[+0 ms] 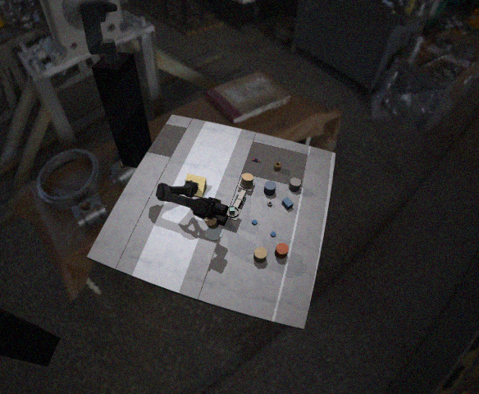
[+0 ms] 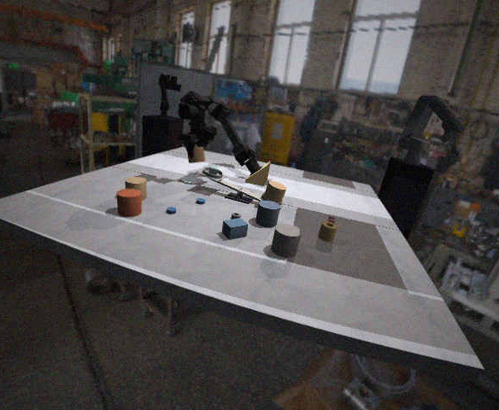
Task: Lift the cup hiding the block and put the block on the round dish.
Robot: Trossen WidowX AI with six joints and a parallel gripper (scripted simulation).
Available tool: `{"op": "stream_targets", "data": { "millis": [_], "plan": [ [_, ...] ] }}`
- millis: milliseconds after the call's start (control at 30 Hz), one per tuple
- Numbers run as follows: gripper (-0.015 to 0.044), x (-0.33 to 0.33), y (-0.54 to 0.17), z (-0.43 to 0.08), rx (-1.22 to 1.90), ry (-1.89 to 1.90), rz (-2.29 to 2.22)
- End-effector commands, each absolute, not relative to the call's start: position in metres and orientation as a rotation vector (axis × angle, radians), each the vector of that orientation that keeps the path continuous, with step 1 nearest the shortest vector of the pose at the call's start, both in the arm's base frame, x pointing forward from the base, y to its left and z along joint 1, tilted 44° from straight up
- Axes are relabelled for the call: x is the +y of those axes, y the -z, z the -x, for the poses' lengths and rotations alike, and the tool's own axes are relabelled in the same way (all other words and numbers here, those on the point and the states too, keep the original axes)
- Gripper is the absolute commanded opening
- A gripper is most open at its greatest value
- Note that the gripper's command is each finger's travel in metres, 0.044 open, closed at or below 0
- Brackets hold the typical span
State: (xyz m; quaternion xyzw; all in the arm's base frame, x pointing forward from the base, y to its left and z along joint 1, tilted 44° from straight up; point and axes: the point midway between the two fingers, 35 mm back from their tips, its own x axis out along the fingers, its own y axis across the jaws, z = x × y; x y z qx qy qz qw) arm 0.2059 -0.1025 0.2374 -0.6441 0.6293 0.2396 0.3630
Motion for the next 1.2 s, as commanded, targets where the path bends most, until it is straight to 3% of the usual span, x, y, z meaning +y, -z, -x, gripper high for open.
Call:
{"op": "stream_targets", "data": {
  "millis": [0, 633, 1167],
  "plan": [
    [0.0, -0.114, -0.24, -0.192, 1.633, -0.62, 1.667],
    [0.0, -0.153, -0.249, -0.117, 1.744, -0.616, 1.691],
    [0.0, -0.178, -0.225, -0.115, 1.75, -0.614, 1.692]
  ]
}}
